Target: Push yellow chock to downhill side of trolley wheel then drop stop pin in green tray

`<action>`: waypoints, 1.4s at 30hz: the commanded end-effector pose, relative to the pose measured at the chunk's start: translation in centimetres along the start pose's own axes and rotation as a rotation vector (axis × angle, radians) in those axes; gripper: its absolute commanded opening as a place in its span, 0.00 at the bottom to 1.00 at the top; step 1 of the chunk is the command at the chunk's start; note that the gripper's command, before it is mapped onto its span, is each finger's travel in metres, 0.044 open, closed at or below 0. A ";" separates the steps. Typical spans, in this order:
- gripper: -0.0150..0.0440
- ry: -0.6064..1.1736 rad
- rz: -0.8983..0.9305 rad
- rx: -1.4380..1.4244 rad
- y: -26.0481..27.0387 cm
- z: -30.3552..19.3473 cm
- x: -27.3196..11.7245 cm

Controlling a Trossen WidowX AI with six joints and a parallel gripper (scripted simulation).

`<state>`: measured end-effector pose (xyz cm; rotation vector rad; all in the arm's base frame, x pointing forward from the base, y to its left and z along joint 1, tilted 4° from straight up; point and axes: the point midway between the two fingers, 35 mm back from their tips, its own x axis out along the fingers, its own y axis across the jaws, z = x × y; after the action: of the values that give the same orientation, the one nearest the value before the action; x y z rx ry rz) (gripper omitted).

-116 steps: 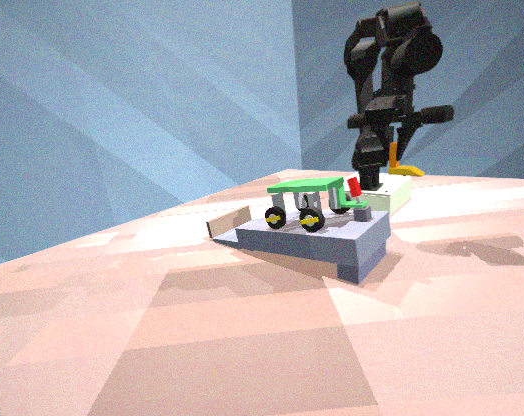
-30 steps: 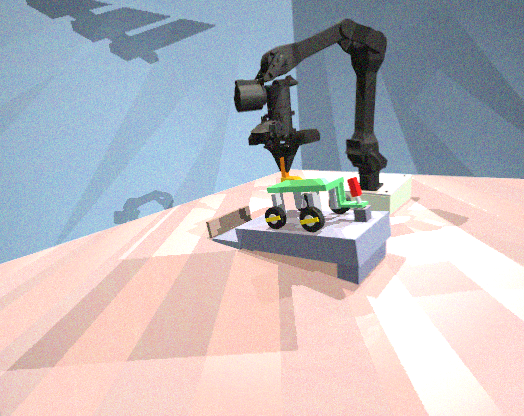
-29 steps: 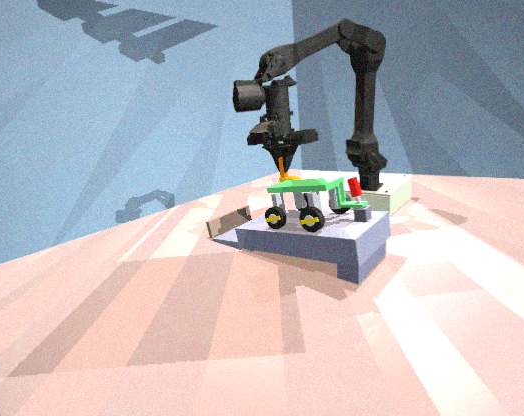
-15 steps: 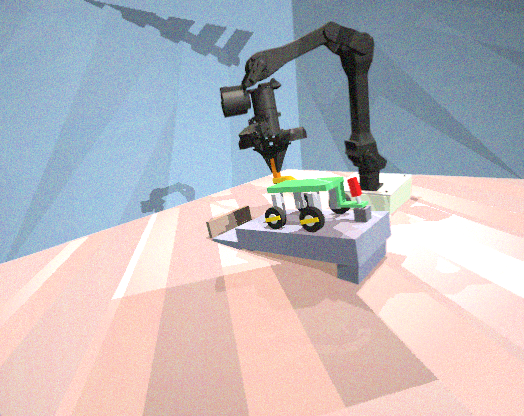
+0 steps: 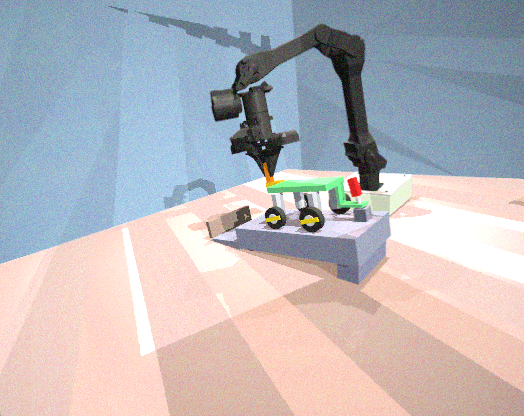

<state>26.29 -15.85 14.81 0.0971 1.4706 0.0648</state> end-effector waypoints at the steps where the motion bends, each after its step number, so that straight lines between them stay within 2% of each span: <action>1: 0.25 -0.010 -0.002 0.004 -0.1 0.5 0.0; 25: 0.25 -0.010 -0.001 0.004 -0.1 0.6 6.1; 42: 0.25 -0.010 0.000 0.004 1.1 0.4 6.2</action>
<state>27.29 -14.50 8.77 0.0976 1.4671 0.0640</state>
